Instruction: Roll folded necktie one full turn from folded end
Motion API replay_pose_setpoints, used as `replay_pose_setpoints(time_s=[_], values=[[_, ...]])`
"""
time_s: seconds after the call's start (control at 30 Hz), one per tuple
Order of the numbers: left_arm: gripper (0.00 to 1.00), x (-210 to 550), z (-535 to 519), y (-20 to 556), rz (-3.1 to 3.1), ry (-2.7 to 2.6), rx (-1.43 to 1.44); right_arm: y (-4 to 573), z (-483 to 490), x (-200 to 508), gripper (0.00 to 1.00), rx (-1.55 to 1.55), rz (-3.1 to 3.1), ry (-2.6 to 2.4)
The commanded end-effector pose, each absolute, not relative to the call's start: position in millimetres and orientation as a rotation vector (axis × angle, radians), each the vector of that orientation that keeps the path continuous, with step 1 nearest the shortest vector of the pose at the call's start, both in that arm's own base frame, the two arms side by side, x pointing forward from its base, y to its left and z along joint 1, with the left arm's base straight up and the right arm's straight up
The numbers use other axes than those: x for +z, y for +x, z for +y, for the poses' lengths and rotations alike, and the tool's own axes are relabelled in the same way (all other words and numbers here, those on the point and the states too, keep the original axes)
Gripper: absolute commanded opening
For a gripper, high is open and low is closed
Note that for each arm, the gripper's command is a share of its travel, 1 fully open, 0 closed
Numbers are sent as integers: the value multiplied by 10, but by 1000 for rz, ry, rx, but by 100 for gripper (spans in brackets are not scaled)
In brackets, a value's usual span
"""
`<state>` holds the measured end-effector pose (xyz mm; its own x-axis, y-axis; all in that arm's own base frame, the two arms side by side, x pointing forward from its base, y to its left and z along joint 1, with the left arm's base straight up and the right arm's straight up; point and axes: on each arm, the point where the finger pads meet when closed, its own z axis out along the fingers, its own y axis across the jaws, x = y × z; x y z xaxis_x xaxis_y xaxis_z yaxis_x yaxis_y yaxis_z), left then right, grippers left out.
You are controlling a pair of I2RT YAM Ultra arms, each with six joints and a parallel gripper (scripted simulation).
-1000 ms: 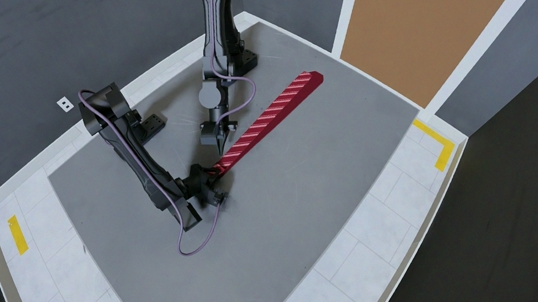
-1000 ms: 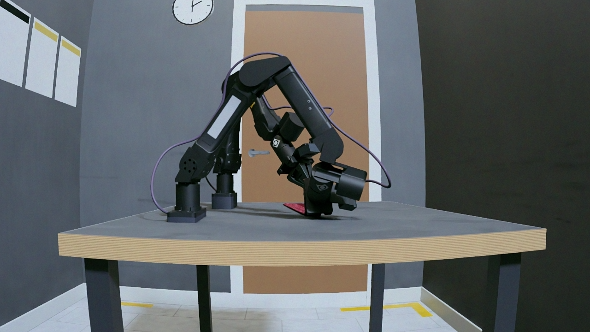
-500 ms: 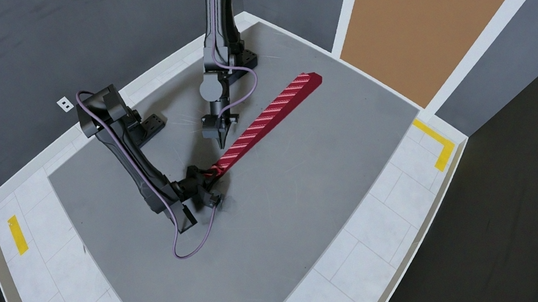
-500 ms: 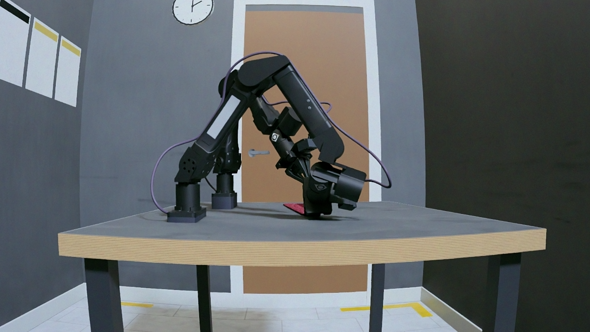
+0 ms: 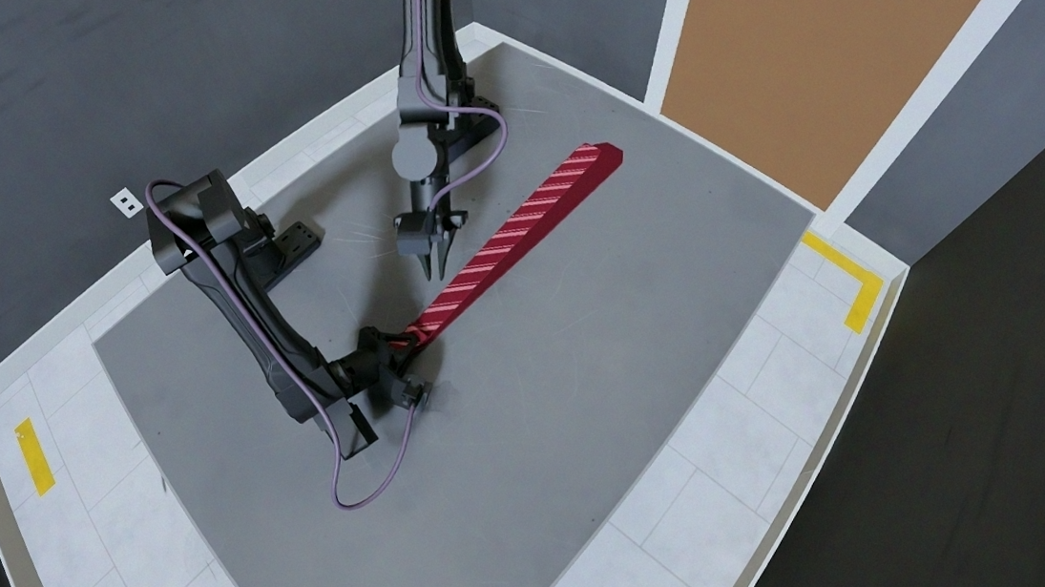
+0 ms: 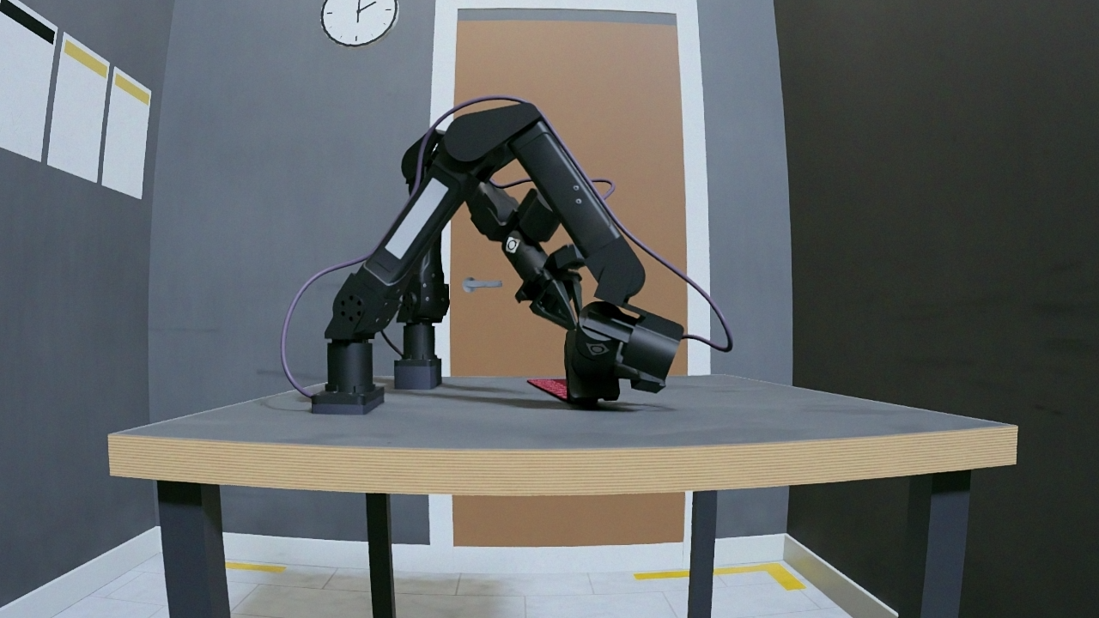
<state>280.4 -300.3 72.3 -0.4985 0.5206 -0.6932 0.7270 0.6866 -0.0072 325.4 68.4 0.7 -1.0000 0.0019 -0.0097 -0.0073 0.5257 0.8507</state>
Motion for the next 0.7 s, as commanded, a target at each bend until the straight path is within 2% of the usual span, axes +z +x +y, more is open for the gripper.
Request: replay_pose_setpoints(time_s=[0.0,0.13,0.2,0.67], values=[[21,963,-2837,2890,2182,881,-371,3317,651,29,11,1515,2723,-23],[27,1199,-2636,2965,2144,807,-345,3317,651,29,13,1515,2723,-23],[27,1199,-2636,2965,2144,807,-345,3317,651,29,13,1515,2723,-23],[50,2309,-1693,3319,1949,474,-226,3317,658,39,13,1365,2801,-21]])
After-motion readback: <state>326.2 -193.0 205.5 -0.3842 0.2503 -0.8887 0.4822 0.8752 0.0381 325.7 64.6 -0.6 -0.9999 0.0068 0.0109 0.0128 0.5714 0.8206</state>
